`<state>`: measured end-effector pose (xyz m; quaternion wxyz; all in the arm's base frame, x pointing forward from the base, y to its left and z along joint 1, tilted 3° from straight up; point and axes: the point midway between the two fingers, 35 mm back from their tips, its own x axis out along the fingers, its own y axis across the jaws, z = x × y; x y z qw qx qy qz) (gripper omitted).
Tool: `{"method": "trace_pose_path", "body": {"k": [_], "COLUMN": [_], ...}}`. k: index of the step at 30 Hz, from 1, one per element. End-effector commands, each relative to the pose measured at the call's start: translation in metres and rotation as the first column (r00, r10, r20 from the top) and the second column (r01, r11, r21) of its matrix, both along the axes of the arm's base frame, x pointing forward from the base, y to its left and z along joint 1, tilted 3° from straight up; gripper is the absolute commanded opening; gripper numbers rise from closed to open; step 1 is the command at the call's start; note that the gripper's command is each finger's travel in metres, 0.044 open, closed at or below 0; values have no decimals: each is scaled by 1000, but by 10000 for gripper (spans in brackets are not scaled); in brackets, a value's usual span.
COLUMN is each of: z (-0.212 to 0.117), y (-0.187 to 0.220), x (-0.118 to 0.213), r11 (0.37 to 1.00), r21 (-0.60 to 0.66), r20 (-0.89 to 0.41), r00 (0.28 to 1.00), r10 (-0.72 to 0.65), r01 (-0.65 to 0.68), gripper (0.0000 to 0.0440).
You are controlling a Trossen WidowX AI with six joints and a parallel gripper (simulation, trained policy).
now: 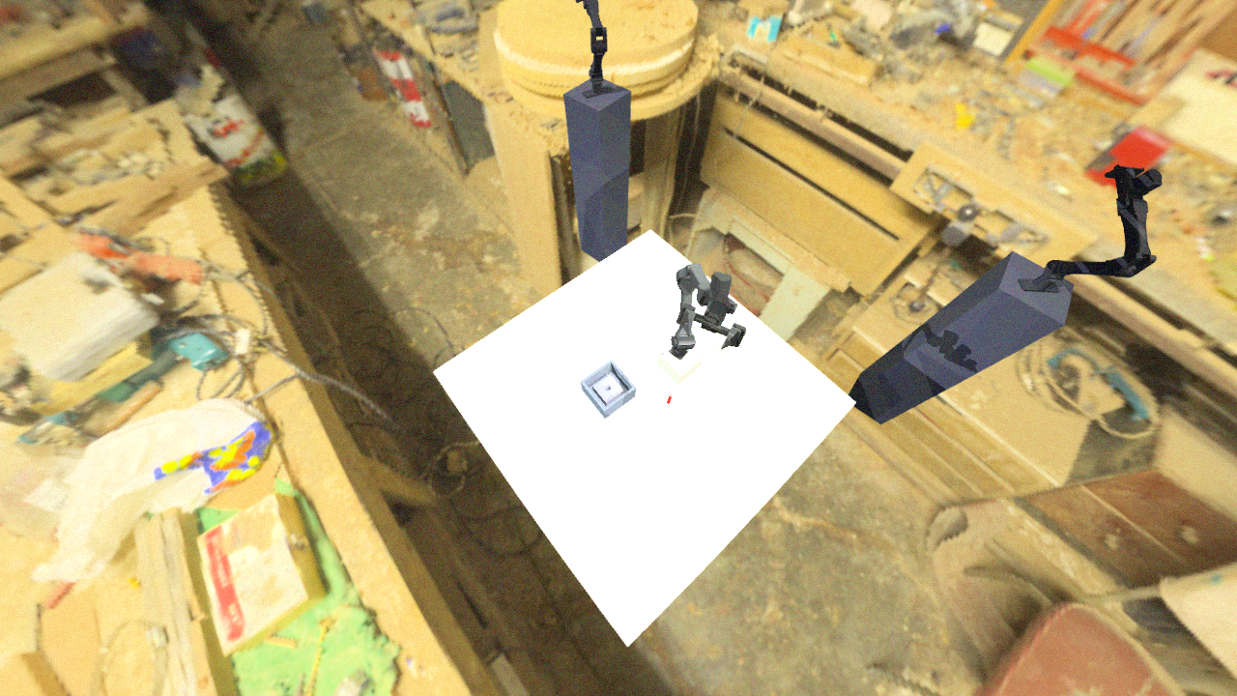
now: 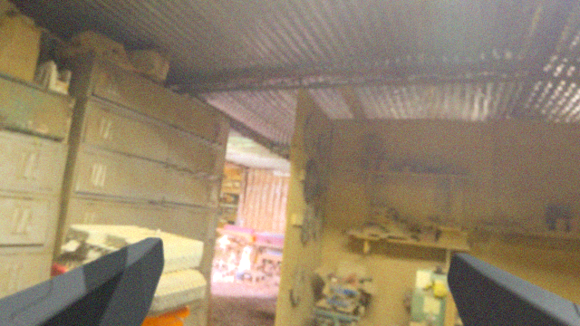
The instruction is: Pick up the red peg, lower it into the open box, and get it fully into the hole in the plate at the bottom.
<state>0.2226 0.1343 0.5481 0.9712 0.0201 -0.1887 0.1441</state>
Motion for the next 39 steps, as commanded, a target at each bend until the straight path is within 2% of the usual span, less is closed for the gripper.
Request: {"method": "trace_pose_path", "body": {"k": [1,9,17,28,39], "z": [-45,-136,-225,-332,-411], "y": [18,42,49,34,2], "x": [24,55,69,63,37], "r11": [999,995,990,982,949], "r21": [-39,-102,-140,-181,-253], "r20": [-139,-398,-630,-859,-952], "r00": [990,917,773,479,129], "r10": [-4,-27,-79,-183,-279], "r01": [-1,-15,-14,50,185], "gripper": [440,440,440,440,440]}}
